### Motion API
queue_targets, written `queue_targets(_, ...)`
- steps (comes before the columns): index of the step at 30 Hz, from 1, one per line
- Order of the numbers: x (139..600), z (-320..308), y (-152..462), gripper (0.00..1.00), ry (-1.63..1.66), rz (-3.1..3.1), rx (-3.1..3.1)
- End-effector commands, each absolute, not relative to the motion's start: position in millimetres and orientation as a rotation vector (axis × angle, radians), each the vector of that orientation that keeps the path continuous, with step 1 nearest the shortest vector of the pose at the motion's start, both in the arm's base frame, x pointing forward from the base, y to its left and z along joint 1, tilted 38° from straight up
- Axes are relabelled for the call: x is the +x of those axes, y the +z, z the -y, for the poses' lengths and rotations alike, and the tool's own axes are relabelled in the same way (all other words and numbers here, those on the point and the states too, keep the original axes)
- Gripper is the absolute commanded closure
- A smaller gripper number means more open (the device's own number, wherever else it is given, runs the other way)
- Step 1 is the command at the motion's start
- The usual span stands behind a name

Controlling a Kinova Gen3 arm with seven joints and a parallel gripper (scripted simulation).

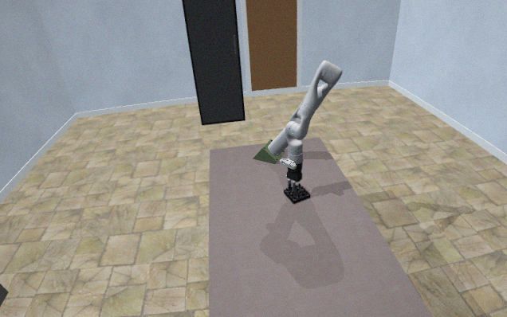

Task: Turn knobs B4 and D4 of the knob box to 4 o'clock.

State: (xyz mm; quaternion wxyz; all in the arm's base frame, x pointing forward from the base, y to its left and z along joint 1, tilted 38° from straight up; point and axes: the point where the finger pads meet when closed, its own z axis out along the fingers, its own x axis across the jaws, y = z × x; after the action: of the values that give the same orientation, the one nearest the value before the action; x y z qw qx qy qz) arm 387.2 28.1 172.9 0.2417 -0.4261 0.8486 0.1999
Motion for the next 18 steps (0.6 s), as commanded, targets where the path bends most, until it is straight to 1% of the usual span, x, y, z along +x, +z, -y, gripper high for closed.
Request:
queue_targets(1, 387.2, -24.9, 171.9, 0.54, 0.53, -2.286, -1.213)
queue_targets(18, 383.3, -22.7, 169.8, 0.54, 0.358, -1.892, -1.703)
